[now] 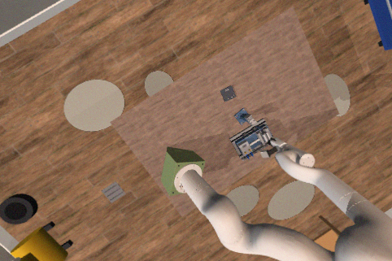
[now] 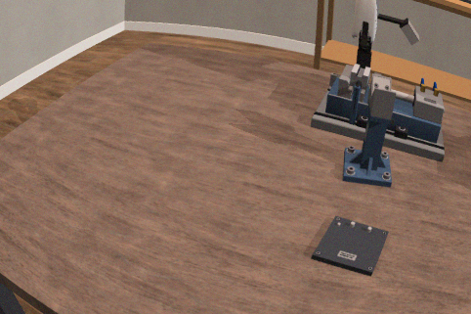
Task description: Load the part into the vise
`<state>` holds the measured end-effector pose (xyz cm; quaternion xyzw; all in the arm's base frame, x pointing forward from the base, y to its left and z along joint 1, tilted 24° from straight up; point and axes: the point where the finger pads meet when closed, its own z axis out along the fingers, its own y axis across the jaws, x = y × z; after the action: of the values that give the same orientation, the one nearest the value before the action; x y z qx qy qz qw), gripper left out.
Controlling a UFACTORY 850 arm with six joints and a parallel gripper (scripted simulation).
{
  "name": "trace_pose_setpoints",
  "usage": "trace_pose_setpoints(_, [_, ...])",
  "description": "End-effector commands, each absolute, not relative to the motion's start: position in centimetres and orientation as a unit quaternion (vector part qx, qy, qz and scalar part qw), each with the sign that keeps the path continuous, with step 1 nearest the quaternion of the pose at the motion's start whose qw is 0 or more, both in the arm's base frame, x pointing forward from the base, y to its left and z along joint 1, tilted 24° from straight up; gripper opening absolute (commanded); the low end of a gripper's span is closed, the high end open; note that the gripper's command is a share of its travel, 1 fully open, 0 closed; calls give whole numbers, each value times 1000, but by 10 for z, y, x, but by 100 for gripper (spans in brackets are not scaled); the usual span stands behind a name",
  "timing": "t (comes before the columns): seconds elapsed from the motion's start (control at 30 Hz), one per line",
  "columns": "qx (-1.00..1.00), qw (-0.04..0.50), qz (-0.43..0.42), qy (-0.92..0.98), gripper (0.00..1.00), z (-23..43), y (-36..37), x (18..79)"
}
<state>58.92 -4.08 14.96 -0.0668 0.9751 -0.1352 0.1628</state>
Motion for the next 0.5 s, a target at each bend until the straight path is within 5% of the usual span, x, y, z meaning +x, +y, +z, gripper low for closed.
trace_pose_setpoints(0.0, [-68, 165, -130, 975, 0, 150, -39, 590])
trace_pose_setpoints(0.47, [-68, 165, -130, 975, 0, 155, -57, 592])
